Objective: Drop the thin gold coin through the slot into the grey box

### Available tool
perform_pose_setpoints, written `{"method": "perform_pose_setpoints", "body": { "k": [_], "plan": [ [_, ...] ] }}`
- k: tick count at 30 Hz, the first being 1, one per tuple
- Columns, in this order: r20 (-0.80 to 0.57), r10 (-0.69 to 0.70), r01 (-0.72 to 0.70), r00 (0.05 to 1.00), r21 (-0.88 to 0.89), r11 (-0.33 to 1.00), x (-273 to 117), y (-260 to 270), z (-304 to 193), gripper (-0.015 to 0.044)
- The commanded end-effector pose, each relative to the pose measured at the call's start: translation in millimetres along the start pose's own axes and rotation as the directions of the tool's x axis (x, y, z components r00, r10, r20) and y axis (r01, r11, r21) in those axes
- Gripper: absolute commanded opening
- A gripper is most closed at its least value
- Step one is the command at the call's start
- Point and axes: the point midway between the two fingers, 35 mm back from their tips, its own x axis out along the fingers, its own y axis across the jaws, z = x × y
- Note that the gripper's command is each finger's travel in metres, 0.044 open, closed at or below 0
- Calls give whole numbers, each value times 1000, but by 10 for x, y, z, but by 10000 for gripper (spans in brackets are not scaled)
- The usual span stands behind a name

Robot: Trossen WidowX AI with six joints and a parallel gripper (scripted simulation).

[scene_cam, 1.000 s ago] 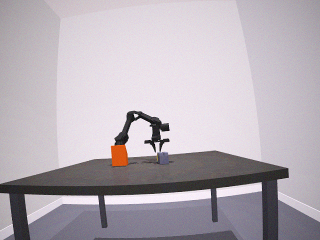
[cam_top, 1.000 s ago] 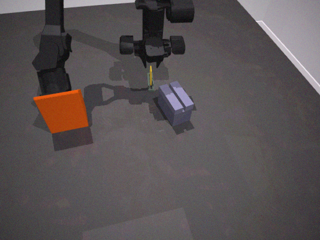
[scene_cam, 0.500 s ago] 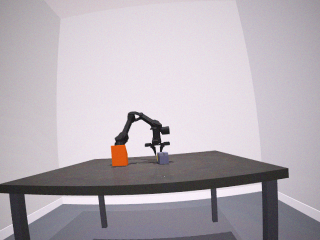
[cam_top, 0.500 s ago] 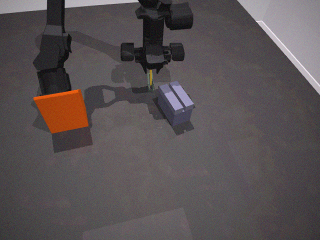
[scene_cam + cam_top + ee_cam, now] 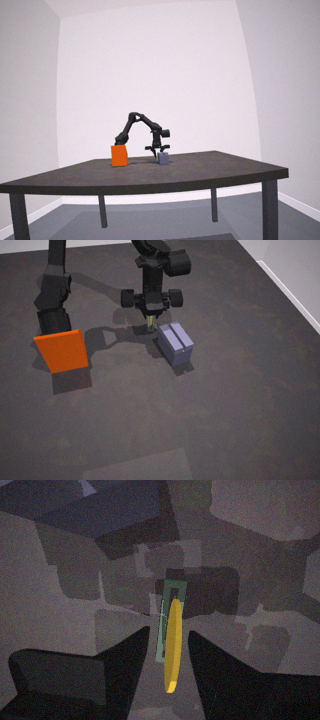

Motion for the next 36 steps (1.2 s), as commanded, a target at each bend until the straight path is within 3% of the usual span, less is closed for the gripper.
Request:
{"method": "perform_pose_setpoints", "body": {
  "k": [1,5,11,36],
  "plan": [
    [-5,-2,2,1000,4,1000,72,-11,-4,161],
    [-6,-2,2,1000,4,1000,109,-16,-5,161],
    [-6,-2,2,1000,4,1000,109,-16,-5,3],
    [1,48,-48,999,21,999,-110,91,50,0]
  ]
}}
